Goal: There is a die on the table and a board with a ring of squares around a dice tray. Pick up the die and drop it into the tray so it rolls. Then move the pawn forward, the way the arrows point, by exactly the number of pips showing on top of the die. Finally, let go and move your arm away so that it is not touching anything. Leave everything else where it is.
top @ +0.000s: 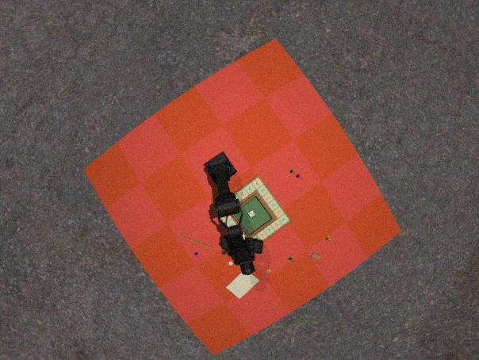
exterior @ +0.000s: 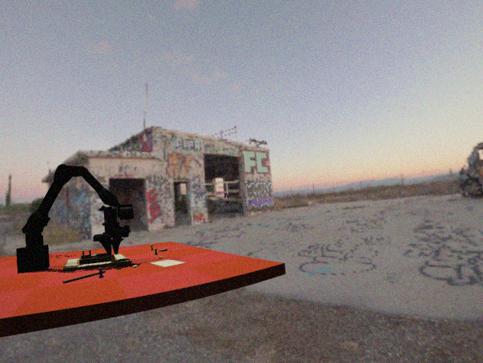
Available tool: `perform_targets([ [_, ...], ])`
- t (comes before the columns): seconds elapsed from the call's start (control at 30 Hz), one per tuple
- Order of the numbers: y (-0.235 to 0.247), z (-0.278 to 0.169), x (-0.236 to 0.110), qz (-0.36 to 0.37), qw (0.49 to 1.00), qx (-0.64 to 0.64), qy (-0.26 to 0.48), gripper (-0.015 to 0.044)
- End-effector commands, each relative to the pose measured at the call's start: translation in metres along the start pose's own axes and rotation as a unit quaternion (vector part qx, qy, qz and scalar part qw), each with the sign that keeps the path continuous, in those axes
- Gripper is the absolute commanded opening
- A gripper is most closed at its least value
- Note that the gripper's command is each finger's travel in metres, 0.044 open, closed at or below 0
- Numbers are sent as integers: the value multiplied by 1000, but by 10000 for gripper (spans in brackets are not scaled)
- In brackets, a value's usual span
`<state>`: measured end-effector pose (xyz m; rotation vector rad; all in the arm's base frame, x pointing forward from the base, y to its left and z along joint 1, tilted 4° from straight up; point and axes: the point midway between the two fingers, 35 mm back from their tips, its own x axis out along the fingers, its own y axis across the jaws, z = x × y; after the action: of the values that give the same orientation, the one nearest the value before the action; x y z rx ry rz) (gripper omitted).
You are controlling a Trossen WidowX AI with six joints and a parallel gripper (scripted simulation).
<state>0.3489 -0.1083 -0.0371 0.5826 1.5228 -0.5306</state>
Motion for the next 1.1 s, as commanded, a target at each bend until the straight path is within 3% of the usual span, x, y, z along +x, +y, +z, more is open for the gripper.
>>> perform_targets([
  [0.0, -1, -2, 8, -2, 1000, 3, 2, 200],
  [0.33, -1, -2, 21, -2, 1000, 3, 2, 200],
  [0.5, -1, -2, 21, -2, 1000, 3, 2, 69],
  [0.87, -1, -2, 20, -2, 1000, 3, 2, 0],
  [1.07, 2, 4, -21, -2, 1000, 3, 2, 0],
])
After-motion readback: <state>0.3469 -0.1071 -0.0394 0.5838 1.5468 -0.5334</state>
